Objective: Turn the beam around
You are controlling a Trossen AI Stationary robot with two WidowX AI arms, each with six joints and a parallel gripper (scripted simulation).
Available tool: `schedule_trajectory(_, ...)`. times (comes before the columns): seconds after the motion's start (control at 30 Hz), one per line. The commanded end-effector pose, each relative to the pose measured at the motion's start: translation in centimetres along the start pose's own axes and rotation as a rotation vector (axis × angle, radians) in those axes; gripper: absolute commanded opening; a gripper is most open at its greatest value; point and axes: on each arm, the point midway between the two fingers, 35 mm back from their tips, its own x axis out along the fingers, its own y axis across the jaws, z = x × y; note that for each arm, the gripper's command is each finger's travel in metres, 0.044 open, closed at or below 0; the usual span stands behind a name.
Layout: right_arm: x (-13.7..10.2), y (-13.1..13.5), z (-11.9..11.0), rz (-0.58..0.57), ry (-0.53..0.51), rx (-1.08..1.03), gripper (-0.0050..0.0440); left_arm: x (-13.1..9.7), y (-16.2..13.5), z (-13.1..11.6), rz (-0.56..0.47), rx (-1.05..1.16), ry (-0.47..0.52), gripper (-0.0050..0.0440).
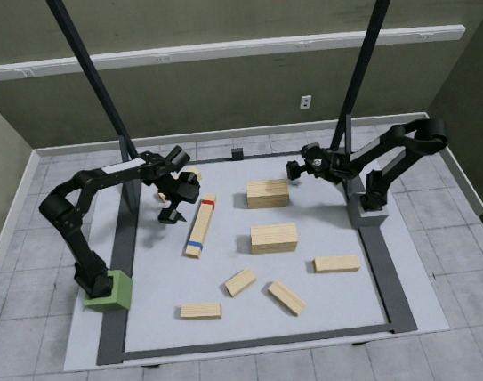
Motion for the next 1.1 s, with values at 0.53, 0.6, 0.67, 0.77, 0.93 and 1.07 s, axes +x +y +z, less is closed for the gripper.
schedule_trajectory(0.53,1.8,2.0,0.2,-0.063,0.058,0.464,0.032,-6.7,2.3,-0.5,0.361,-0.244,0.015,0.04)
schedule_trajectory(0.6,2.4,2.1,0.2,-0.073,0.074,0.546,0.032,-7.6,2.7,-0.4,0.413,-0.278,0.014,0.04)
schedule_trajectory(0.67,3.0,2.2,0.2,-0.086,0.091,0.63,0.032,-8.4,3.1,-0.3,0.454,-0.305,0.014,0.04)
schedule_trajectory(0.77,3.8,2.3,0.2,-0.103,0.114,0.745,0.032,-9.3,3.4,-0.5,0.508,-0.348,0.02,0.04)
schedule_trajectory(0.93,5.1,2.4,0.2,-0.13,0.15,0.922,0.032,-11.1,4.1,-1.1,0.614,-0.433,0.035,0.04)
schedule_trajectory(1.07,5.9,2.4,0.2,-0.148,0.173,1.035,0.032,-12.3,4.5,-1.4,0.688,-0.492,0.043,0.04)
